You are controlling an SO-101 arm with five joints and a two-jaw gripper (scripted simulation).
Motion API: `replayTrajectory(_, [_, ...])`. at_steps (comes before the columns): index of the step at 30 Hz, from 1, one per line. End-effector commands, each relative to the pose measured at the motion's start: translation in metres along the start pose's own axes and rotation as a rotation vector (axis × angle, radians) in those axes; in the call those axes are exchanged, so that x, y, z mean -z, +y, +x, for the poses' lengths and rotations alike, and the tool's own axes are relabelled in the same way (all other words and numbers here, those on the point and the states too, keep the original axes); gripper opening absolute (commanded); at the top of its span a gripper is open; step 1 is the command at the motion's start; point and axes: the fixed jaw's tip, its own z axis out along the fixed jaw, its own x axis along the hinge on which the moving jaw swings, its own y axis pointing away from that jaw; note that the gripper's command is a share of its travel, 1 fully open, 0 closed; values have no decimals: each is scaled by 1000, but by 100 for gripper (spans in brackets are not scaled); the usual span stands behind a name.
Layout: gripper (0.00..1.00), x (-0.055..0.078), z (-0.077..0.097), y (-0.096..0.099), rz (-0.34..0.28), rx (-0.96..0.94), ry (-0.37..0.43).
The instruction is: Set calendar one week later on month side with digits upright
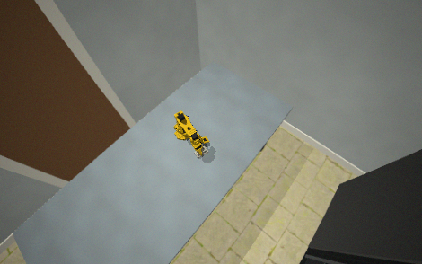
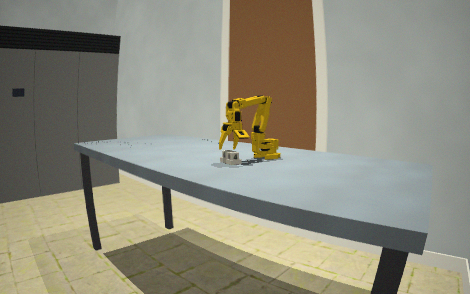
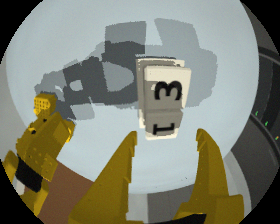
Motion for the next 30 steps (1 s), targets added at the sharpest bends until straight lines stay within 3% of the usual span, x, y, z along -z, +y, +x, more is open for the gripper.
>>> replayTrajectory(1, [35,-4,1,-4,26,-13,-3])
replayTrajectory(14, [35,-15,1,-3,26,-13,-3])
replayTrajectory(30, [34,-17,1,-3,26,-13,-3])
